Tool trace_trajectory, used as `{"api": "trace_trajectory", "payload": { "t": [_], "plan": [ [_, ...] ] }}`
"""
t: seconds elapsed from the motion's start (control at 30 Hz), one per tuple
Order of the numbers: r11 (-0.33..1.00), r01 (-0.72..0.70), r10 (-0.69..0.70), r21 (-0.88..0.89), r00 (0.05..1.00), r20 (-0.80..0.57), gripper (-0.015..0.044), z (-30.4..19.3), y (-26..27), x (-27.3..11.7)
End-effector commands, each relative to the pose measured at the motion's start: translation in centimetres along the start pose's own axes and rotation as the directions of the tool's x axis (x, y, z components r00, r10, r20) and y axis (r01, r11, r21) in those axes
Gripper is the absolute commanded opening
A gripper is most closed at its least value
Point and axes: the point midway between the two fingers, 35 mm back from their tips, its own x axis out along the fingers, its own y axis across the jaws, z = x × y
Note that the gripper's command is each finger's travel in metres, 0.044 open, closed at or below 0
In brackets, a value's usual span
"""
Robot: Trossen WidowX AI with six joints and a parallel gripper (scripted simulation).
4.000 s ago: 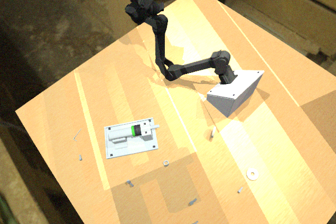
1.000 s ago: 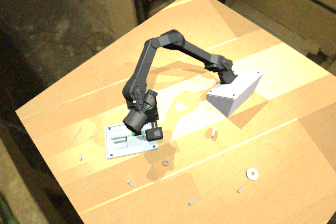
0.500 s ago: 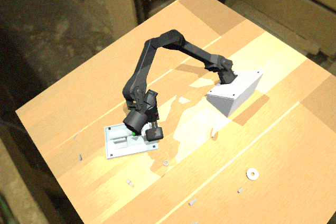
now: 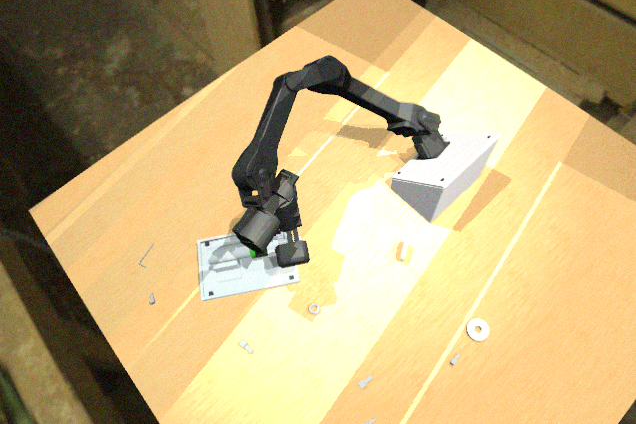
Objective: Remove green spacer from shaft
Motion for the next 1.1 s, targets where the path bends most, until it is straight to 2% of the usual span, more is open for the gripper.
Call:
{"api": "trace_trajectory", "payload": {
  "t": [0.0, 1.07],
  "plan": [
    [1.000, 0.004, -0.004, 0.004, 1.000, 0.001, 0.0440, 0.0, -0.1, 0.0],
    [1.000, 0.005, -0.005, 0.005, 1.000, 0.003, 0.0440, 0.0, -0.2, 4.2]
  ]
}}
